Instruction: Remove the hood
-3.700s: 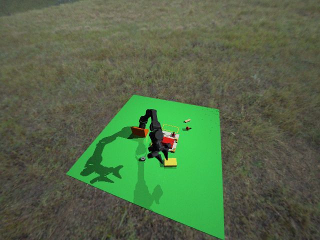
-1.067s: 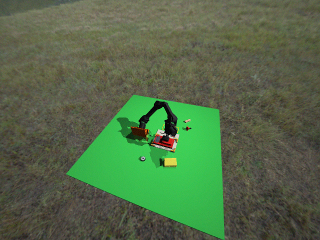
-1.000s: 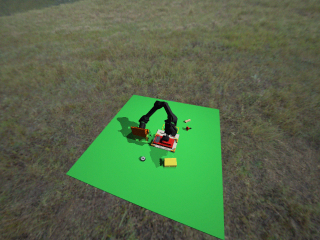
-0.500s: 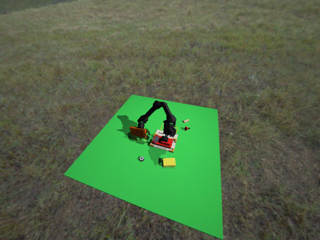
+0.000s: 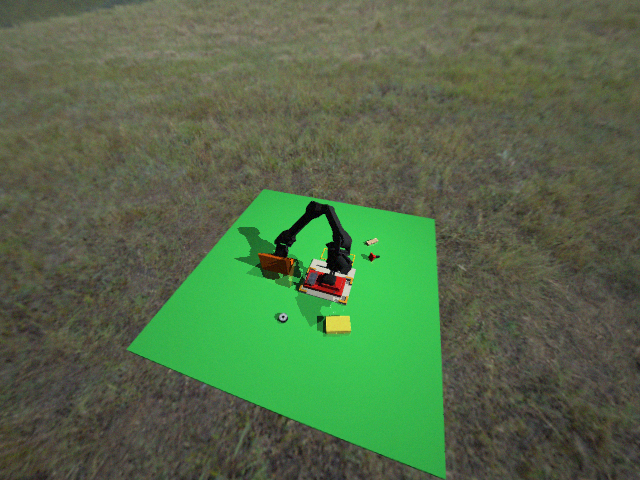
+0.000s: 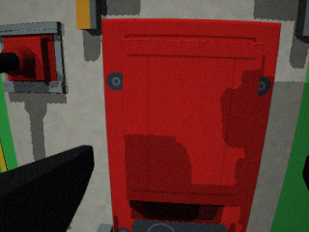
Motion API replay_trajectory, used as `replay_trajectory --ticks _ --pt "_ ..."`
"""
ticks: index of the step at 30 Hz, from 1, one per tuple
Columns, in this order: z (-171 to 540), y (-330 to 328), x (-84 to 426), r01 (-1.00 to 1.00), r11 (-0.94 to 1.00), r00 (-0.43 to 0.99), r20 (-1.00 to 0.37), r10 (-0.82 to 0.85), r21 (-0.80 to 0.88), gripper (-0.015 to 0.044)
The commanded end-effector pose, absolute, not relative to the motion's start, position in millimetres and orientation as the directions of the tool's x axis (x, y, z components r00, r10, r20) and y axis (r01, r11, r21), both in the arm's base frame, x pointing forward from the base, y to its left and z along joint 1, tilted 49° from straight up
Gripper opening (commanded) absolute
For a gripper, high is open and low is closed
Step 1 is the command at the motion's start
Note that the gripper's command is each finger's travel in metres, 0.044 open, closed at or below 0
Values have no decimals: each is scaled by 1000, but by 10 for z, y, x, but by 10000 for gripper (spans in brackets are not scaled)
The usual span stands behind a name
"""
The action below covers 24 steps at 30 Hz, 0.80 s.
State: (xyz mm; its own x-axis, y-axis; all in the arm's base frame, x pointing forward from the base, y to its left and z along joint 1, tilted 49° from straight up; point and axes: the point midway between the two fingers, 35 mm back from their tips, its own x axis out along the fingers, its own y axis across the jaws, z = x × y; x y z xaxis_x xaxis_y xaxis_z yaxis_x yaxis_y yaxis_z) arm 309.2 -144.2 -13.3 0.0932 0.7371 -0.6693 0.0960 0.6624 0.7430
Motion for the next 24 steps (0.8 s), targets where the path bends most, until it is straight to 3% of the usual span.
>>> replay_trajectory --ticks 1,24 --pt "-146 -1404 3097 97 660 97 -667 739 745 440" --pt "-255 -1270 3113 97 659 97 -666 739 746 440"
